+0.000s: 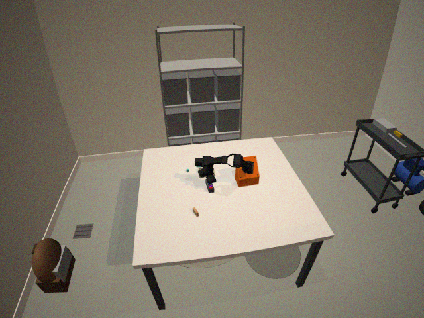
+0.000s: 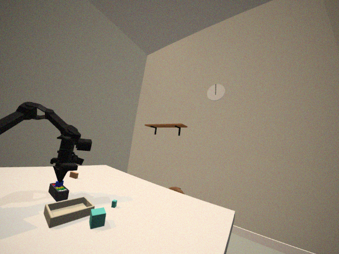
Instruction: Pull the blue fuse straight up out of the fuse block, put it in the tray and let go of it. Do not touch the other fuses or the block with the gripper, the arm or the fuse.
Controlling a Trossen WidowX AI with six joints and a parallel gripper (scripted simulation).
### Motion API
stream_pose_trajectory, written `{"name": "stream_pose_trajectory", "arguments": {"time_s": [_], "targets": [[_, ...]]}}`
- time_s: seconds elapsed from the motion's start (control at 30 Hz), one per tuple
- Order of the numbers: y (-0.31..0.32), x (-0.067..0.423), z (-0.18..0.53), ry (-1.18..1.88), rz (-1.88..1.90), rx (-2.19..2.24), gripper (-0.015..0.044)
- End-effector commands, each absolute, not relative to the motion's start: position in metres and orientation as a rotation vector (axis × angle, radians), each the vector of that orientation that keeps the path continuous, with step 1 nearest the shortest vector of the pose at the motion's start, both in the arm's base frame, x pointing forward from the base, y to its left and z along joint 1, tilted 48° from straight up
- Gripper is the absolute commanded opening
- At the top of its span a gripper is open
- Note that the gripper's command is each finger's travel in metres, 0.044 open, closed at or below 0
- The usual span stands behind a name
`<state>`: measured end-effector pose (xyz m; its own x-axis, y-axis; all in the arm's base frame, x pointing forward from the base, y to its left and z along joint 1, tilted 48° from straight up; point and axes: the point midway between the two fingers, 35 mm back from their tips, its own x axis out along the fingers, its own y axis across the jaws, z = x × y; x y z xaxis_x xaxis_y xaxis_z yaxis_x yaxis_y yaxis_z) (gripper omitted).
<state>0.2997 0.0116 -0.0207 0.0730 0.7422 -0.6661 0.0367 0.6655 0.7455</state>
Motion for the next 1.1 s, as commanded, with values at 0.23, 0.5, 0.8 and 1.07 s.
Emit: {"name": "stream_pose_trajectory", "arguments": {"time_s": [0.23, 0.5, 0.8, 1.07], "targets": [[0.007, 0.299, -0.017, 1.418, 0.604, 0.695, 0.0000], [0.004, 0.298, -0.014, 1.418, 0.604, 0.696, 0.0000], [0.001, 0.298, -0.011, 1.418, 0.604, 0.697, 0.0000], [-0.008, 0.297, -0.004, 1.418, 0.603, 0.696, 0.0000]]}}
